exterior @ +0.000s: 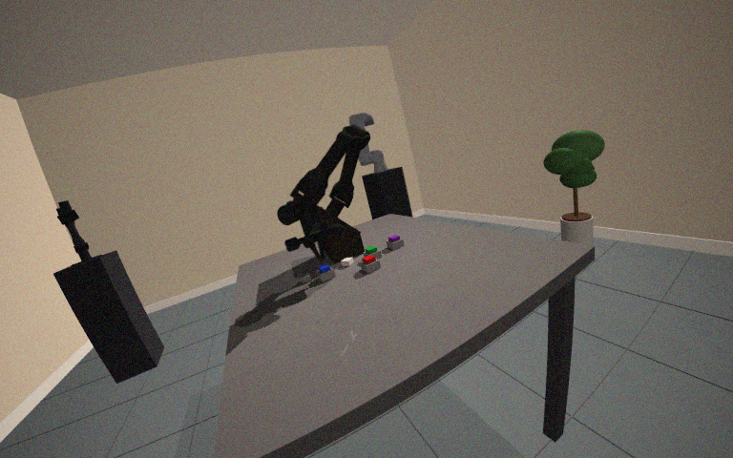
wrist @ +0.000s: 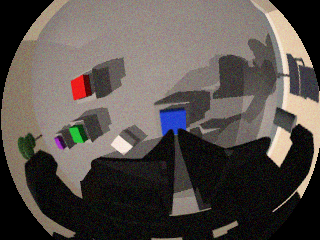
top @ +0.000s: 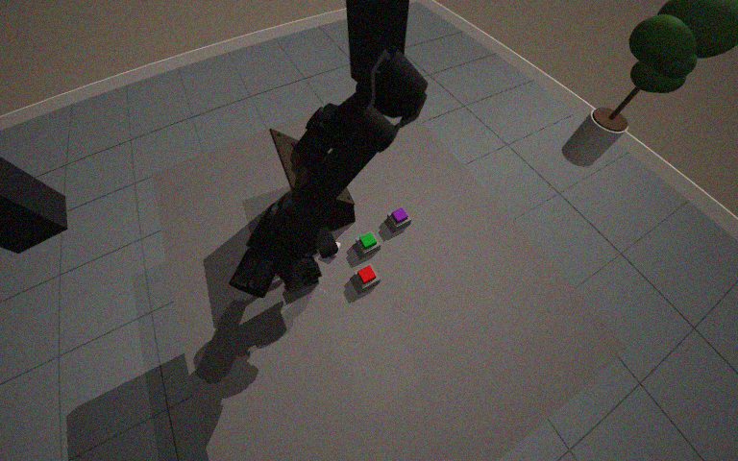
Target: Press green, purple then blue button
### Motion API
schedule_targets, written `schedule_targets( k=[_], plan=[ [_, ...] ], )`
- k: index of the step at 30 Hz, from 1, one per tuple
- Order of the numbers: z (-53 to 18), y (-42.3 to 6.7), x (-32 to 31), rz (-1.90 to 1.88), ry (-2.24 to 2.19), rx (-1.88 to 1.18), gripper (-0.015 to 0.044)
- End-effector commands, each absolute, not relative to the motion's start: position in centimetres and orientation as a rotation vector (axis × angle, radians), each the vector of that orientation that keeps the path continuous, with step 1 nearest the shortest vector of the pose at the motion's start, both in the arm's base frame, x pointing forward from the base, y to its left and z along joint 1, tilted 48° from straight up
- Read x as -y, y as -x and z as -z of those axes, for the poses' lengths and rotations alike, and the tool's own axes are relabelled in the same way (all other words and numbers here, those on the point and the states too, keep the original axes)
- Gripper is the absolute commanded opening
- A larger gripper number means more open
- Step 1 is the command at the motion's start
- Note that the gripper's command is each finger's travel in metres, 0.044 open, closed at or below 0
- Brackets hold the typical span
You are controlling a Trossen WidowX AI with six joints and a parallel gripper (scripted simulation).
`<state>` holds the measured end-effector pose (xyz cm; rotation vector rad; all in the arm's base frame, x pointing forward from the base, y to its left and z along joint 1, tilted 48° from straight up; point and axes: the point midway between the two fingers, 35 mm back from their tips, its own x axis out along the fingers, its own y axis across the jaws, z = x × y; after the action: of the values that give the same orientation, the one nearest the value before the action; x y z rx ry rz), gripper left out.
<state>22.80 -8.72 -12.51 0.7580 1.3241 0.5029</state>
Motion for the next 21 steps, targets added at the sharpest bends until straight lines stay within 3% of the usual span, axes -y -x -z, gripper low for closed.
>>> schedule_targets(
  k=[1, 13, 21],
  plan=[
    [11.7, -23.2, 9.1, -0.503, -0.737, -1.324, 0.0072],
    [0.7, -28.3, 3.9, -0.484, -0.666, -1.335, 0.0387],
    [-9.0, -28.8, -2.6, -0.478, -0.698, -1.326, 0.04]
  ],
)
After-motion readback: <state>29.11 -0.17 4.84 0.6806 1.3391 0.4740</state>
